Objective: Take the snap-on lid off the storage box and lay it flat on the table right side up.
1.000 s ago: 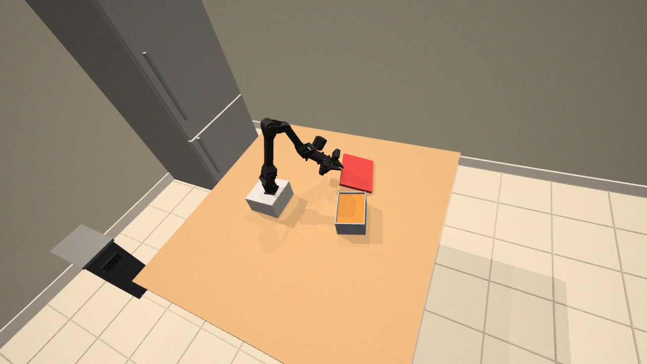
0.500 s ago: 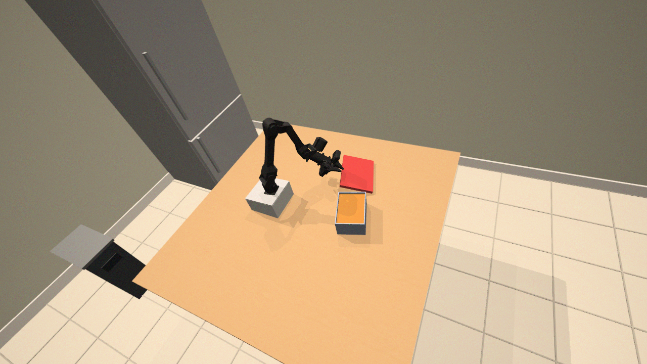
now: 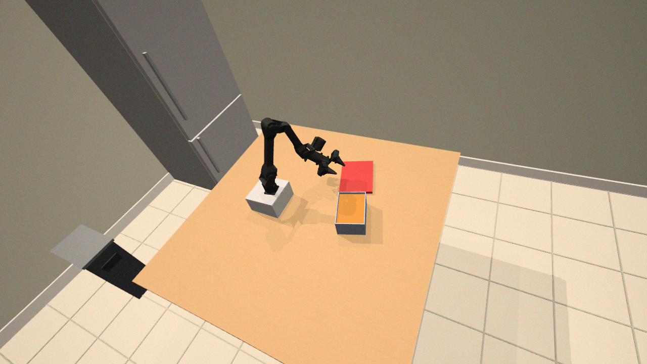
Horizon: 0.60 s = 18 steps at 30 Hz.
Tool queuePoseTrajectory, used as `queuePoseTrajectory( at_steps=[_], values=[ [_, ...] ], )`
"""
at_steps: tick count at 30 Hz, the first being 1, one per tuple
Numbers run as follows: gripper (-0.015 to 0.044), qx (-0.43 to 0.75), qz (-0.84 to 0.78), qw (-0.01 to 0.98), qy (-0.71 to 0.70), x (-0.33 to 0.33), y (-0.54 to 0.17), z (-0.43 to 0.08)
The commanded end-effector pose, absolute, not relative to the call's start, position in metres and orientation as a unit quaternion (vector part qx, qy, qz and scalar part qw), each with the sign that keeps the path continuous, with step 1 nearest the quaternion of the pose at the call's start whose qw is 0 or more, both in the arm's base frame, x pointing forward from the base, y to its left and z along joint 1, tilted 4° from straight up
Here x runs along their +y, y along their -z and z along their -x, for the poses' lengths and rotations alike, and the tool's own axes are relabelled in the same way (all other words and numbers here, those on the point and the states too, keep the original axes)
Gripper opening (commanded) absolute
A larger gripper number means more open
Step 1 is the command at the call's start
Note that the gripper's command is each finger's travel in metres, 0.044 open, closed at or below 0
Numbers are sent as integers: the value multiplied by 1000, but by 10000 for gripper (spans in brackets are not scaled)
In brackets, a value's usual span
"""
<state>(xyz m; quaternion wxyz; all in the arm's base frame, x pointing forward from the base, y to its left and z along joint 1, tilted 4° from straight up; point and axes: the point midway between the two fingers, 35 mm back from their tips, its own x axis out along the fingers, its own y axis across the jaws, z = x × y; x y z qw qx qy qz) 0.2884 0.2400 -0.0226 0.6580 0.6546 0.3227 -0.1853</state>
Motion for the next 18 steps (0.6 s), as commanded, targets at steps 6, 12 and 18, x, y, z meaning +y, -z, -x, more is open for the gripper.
queuePoseTrajectory(
  at_steps=[6, 12, 18],
  values=[
    [440, 321, -655, 658, 188, 235, 23, -269],
    [440, 322, -654, 658, 188, 233, 23, -257],
    [440, 322, -654, 658, 188, 230, 22, -245]
  ],
)
